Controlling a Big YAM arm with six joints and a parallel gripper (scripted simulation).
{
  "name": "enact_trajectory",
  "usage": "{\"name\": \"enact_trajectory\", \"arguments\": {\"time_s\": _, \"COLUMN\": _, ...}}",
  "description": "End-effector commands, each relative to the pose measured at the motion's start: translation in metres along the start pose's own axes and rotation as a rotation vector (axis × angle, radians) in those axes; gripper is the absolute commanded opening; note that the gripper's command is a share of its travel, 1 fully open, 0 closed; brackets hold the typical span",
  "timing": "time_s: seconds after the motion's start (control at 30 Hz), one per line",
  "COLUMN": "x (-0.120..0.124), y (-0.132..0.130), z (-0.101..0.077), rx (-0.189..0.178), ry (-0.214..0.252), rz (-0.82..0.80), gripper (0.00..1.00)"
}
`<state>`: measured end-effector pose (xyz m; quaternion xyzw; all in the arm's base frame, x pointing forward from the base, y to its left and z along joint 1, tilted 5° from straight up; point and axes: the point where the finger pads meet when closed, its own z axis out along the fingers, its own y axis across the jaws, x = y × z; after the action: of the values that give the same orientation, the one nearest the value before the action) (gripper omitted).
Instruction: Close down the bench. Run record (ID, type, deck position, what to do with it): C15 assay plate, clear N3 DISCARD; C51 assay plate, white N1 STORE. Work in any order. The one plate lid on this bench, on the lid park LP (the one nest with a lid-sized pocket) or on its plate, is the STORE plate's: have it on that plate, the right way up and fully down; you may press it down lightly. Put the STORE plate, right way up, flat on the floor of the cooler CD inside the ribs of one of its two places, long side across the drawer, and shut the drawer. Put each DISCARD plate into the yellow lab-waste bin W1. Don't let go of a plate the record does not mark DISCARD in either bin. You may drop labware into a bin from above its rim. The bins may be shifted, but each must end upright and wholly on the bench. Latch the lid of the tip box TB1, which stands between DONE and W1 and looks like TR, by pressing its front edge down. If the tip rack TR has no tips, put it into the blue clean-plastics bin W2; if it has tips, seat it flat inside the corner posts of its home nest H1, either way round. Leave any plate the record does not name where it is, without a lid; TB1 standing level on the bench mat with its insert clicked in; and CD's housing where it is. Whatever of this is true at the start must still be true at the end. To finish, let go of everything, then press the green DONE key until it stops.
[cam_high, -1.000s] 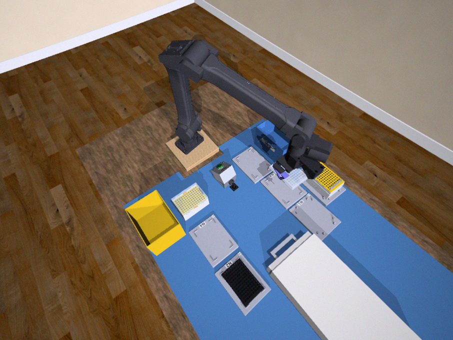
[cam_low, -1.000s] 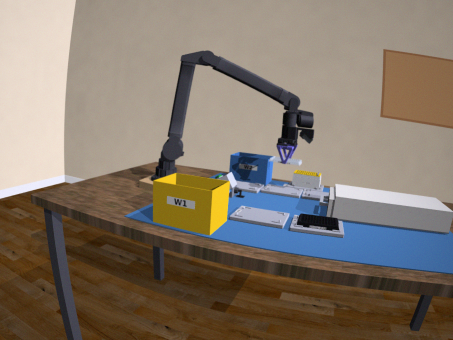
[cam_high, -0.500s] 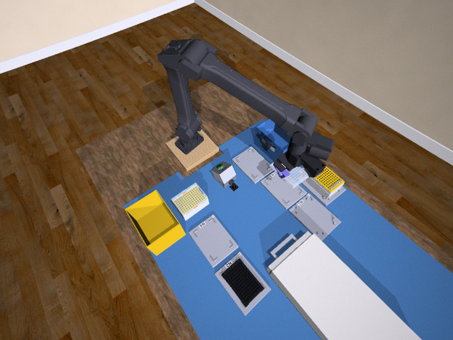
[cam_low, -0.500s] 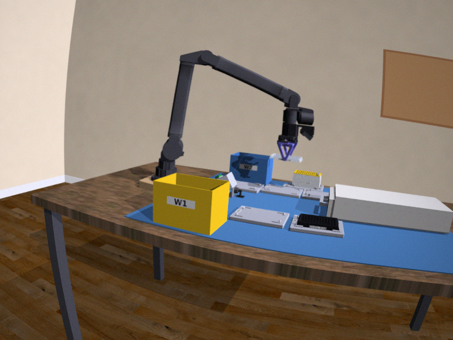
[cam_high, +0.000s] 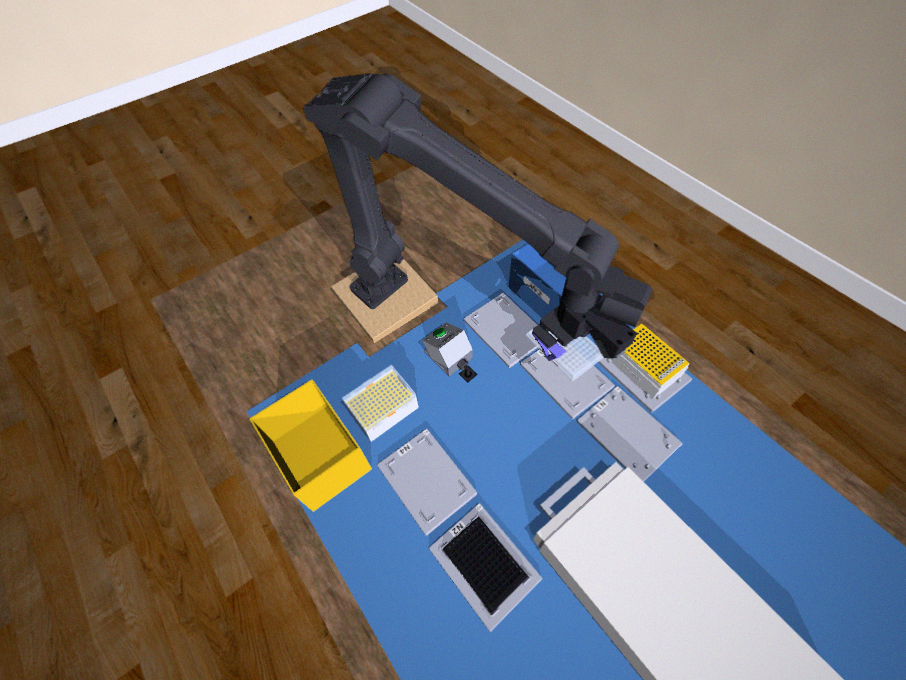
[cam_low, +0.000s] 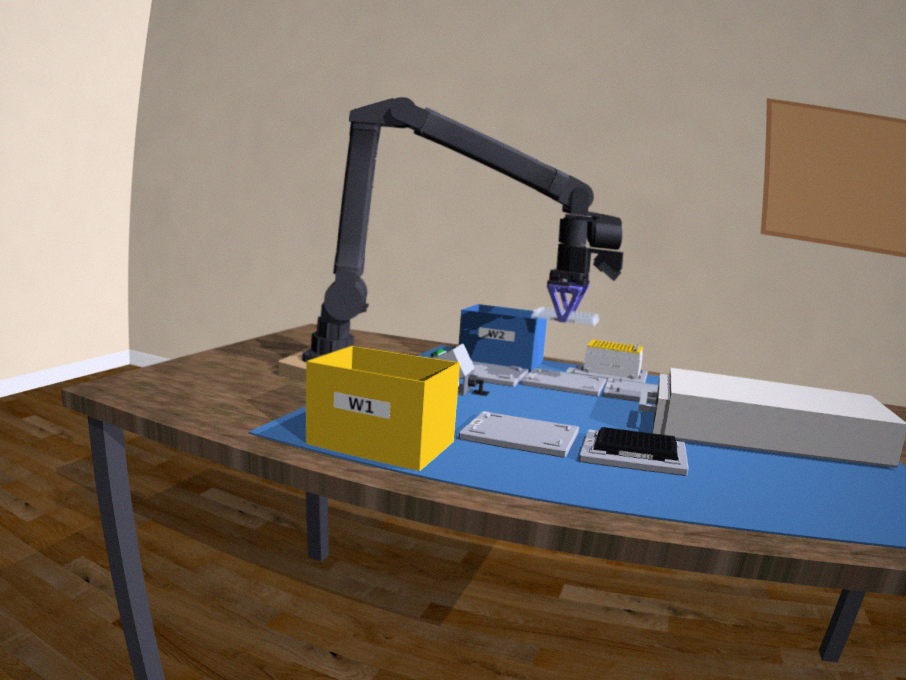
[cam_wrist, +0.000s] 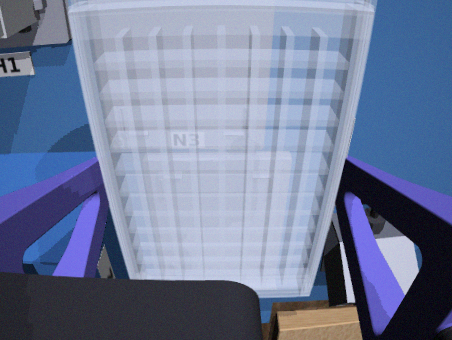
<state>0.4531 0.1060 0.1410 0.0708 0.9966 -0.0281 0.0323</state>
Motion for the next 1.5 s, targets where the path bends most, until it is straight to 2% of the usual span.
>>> {"name": "enact_trajectory", "arguments": {"time_s": 0.0, "x": -0.003, "y": -0.011, "z": -0.015, "rx": -0.016, "ry": -0.036, "rz": -0.003, "gripper": 0.00}}
{"name": "enact_trajectory", "arguments": {"time_s": 0.43, "x": 0.005, "y": -0.038, "z": -0.014, "rx": -0.016, "ry": -0.042, "rz": -0.002, "gripper": 0.00}}
{"name": "enact_trajectory", "arguments": {"time_s": 0.47, "x": -0.006, "y": -0.036, "z": -0.014, "rx": -0.018, "ry": -0.047, "rz": -0.002, "gripper": 0.00}}
{"name": "enact_trajectory", "arguments": {"time_s": 0.5, "x": 0.006, "y": -0.042, "z": -0.011, "rx": -0.014, "ry": -0.038, "rz": -0.003, "gripper": 0.00}}
{"name": "enact_trajectory", "arguments": {"time_s": 0.57, "x": 0.010, "y": -0.048, "z": -0.013, "rx": -0.012, "ry": -0.034, "rz": -0.003, "gripper": 0.00}}
{"name": "enact_trajectory", "arguments": {"time_s": 0.93, "x": 0.018, "y": -0.076, "z": -0.013, "rx": -0.012, "ry": -0.041, "rz": -0.003, "gripper": 0.00}}
{"name": "enact_trajectory", "arguments": {"time_s": 1.0, "x": 0.018, "y": -0.076, "z": -0.013, "rx": -0.012, "ry": -0.041, "rz": -0.003, "gripper": 0.00}}
{"name": "enact_trajectory", "arguments": {"time_s": 1.03, "x": 0.006, "y": -0.075, "z": -0.012, "rx": -0.012, "ry": -0.042, "rz": -0.003, "gripper": 0.00}}
{"name": "enact_trajectory", "arguments": {"time_s": 1.07, "x": 0.020, "y": -0.080, "z": -0.007, "rx": -0.008, "ry": -0.029, "rz": -0.003, "gripper": 0.00}}
{"name": "enact_trajectory", "arguments": {"time_s": 1.13, "x": 0.024, "y": -0.086, "z": -0.012, "rx": -0.009, "ry": -0.033, "rz": -0.003, "gripper": 0.00}}
{"name": "enact_trajectory", "arguments": {"time_s": 1.3, "x": 0.024, "y": -0.098, "z": -0.015, "rx": -0.010, "ry": -0.047, "rz": -0.002, "gripper": 0.00}}
{"name": "enact_trajectory", "arguments": {"time_s": 1.47, "x": 0.032, "y": -0.111, "z": -0.012, "rx": -0.008, "ry": -0.038, "rz": -0.003, "gripper": 0.00}}
